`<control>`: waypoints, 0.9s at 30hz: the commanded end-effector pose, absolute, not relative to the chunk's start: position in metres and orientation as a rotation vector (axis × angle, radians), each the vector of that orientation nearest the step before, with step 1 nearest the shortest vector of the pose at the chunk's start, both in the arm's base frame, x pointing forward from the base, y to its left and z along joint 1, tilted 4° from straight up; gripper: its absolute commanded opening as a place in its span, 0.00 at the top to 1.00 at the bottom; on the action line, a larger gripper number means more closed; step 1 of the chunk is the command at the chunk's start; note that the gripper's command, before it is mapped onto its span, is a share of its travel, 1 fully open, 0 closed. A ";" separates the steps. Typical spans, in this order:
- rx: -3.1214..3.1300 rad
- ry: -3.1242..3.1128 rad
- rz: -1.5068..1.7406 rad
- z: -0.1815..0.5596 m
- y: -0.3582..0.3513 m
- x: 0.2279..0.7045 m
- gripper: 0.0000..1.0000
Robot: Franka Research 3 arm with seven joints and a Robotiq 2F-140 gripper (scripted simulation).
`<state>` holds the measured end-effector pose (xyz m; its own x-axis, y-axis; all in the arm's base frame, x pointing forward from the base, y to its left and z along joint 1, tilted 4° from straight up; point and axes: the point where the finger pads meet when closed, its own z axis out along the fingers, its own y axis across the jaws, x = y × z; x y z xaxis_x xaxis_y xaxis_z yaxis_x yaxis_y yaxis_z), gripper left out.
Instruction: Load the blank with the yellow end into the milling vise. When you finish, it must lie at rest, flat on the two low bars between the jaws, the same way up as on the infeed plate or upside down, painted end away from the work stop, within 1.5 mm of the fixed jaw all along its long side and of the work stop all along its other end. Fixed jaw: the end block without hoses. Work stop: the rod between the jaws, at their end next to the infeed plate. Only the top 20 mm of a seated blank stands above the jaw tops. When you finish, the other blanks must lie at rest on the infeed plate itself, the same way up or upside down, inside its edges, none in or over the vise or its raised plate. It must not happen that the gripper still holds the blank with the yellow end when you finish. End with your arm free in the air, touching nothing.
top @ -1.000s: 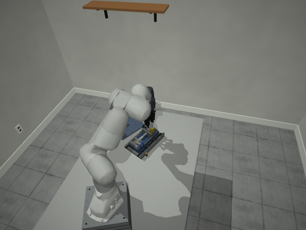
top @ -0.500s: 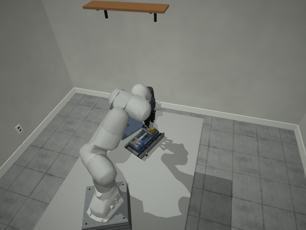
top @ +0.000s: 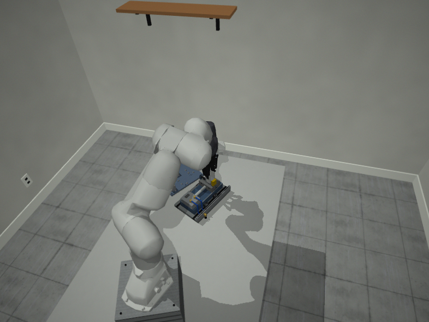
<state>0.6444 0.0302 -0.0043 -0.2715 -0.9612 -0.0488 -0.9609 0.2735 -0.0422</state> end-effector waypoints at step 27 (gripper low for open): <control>-1.857 2.451 -0.009 -0.007 0.032 0.645 1.00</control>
